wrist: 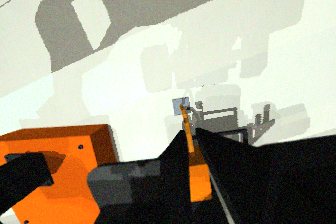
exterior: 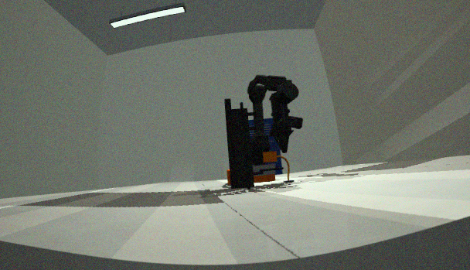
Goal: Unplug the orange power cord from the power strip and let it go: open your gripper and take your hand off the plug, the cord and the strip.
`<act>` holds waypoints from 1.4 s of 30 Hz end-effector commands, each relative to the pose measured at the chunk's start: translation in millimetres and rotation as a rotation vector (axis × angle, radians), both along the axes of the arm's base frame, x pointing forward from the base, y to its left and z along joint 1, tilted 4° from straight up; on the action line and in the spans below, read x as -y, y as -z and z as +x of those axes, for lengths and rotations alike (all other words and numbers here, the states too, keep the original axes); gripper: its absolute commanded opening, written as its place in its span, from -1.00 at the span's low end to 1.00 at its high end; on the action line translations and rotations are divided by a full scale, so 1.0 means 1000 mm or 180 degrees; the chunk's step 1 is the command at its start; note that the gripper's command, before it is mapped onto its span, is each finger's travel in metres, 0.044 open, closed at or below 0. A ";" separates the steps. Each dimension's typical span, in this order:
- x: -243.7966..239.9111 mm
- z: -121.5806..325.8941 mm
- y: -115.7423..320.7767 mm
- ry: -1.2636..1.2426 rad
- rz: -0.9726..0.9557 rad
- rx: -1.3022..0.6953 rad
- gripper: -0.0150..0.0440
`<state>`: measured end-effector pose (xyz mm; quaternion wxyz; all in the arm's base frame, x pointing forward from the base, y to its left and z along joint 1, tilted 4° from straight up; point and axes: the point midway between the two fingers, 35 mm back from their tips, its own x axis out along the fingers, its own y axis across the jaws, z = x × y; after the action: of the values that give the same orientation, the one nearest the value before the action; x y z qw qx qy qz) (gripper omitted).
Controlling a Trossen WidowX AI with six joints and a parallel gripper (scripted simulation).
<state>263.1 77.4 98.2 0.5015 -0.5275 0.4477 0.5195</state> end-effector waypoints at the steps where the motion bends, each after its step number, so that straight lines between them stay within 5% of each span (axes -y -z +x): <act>1: 0.006 0.001 0.000 0.0049 -0.0028 0.0003 0.04; 42: 0.041 0.006 -0.008 -0.0080 0.0017 0.0011 0.05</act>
<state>269.2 42.7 106.9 0.4981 -0.5329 0.4399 0.5239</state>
